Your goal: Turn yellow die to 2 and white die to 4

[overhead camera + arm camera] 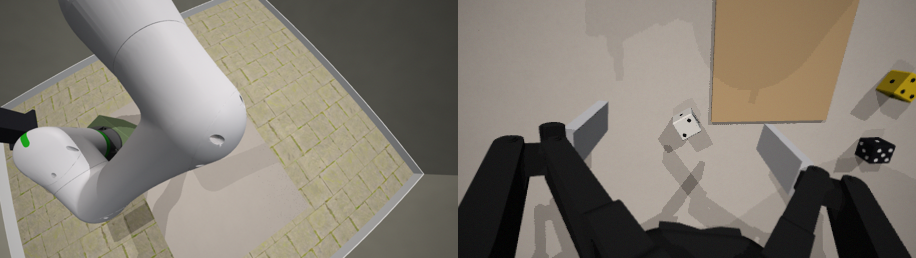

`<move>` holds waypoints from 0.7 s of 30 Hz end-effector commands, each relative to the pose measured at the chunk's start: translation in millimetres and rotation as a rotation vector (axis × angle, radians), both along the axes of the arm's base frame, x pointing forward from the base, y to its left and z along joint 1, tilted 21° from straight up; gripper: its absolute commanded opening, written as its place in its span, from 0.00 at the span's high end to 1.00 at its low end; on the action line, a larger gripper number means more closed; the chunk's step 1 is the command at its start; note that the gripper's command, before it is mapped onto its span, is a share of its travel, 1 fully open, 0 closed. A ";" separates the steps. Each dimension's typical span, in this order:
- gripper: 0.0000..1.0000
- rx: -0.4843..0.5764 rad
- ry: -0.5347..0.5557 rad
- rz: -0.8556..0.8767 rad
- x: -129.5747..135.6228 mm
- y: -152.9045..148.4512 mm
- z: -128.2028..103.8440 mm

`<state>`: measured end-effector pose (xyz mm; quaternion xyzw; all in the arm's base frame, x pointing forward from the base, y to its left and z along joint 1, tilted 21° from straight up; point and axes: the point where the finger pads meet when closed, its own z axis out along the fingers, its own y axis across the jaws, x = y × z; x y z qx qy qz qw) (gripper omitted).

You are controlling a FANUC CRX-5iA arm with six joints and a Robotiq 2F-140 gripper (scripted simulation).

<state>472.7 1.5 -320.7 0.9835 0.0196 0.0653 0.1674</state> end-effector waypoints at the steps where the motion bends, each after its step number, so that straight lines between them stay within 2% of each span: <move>1: 0.00 0.000 0.000 0.000 -1.2 3.0 8.5; 3: 0.00 0.000 0.000 0.000 -2.8 6.8 19.3; 5: 0.00 0.000 0.000 0.000 -2.8 6.8 19.3; 14: 0.00 0.000 0.000 0.000 -10.0 24.4 69.7; 21: 0.00 0.000 0.000 0.000 -11.6 28.0 80.1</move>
